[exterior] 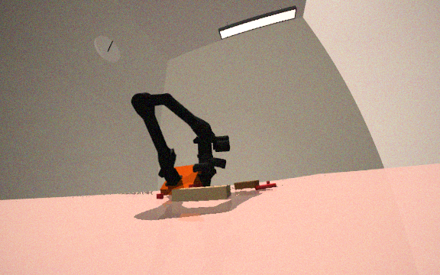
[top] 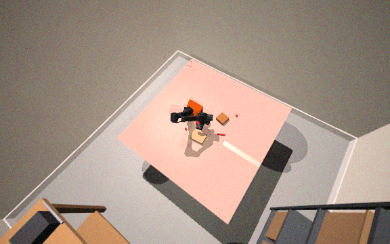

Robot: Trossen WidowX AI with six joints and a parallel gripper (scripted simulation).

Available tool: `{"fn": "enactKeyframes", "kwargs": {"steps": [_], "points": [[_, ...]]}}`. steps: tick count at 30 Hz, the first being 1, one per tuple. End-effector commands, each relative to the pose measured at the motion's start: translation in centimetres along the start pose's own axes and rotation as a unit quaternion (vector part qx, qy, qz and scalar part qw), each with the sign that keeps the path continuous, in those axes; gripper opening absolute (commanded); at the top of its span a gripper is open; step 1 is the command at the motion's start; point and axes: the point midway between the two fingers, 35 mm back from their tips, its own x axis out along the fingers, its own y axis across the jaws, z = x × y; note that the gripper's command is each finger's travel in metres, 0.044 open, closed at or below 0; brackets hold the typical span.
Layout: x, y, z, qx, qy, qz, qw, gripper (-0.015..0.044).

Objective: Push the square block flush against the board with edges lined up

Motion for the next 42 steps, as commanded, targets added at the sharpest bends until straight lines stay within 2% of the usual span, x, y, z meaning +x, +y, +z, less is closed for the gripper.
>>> {"fn": "enactKeyframes", "kwargs": {"steps": [1,16,42], "points": [[0.0,0.1,-0.1,0.002,0.002,0.003,1.0,0.0],[0.0,0.1,0.0,0.002,0.002,0.003,1.0,0.0],[0.0,-0.1,4.1,0.003,0.001,0.003,1.0,0.0]]}}
